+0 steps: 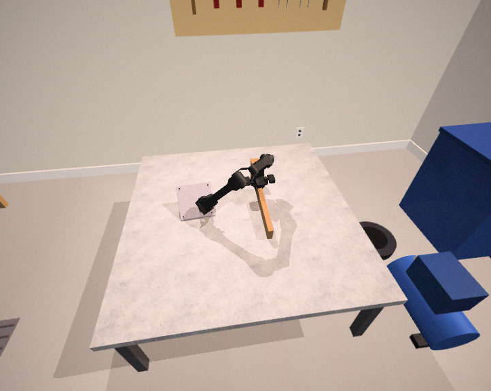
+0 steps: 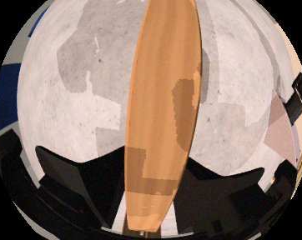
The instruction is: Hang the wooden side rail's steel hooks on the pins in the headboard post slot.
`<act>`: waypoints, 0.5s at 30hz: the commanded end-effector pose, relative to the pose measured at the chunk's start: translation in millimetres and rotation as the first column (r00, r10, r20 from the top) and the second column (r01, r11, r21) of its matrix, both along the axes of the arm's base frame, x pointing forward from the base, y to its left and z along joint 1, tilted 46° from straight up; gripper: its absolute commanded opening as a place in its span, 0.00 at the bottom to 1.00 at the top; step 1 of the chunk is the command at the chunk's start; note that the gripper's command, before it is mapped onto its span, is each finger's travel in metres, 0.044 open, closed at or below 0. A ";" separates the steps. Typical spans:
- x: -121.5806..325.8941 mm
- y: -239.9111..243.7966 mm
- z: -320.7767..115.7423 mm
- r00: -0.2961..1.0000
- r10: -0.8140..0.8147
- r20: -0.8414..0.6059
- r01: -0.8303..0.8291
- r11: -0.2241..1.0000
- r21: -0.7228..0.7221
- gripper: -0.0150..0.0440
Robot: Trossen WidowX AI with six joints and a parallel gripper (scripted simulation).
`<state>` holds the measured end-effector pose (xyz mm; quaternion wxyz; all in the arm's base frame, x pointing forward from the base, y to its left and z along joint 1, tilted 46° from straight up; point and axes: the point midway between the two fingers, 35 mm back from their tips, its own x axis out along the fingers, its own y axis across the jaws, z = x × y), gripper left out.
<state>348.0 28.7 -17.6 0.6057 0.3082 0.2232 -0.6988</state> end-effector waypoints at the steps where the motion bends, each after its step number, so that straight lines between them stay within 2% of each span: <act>1: 1.5 5.3 0.7 1.000 0.007 0.006 -0.007 1.000 0.005 0.25; 15: 0.6 6.8 -0.2 1.000 0.007 0.006 -0.007 1.000 0.005 0.25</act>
